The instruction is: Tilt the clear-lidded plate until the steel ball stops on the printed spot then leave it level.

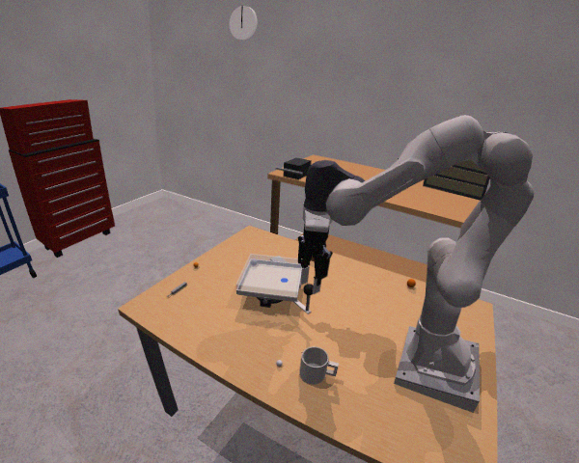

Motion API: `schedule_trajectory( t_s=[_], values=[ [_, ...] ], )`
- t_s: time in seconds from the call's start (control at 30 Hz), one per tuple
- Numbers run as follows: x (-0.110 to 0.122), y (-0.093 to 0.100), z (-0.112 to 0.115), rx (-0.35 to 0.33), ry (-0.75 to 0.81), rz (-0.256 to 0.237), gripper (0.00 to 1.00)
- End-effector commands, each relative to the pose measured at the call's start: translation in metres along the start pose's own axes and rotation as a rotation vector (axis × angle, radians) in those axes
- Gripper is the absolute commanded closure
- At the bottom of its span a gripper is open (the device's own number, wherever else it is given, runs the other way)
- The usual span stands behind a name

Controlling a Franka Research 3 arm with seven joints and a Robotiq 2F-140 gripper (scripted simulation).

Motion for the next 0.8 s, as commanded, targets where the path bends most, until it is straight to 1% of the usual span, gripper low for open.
schedule_trajectory(
  t_s=[0.0,0.33,0.77],
  values=[
    [0.0019,-0.0026,0.0004,0.003,-0.006,0.004,0.64],
    [0.002,-0.0067,0.0006,0.003,-0.006,0.004,0.64],
    [0.002,-0.0073,0.0006,0.003,-0.006,0.004,0.64]
  ],
)
Point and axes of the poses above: the point where the finger pads meet when closed, its own y axis back along the fingers, its own x axis across the jaws, z = x × y, the point moved 5 cm from there along y, back along the fingers, and after that the axes turned 4 degrees about -y, right-handed, at the moved point
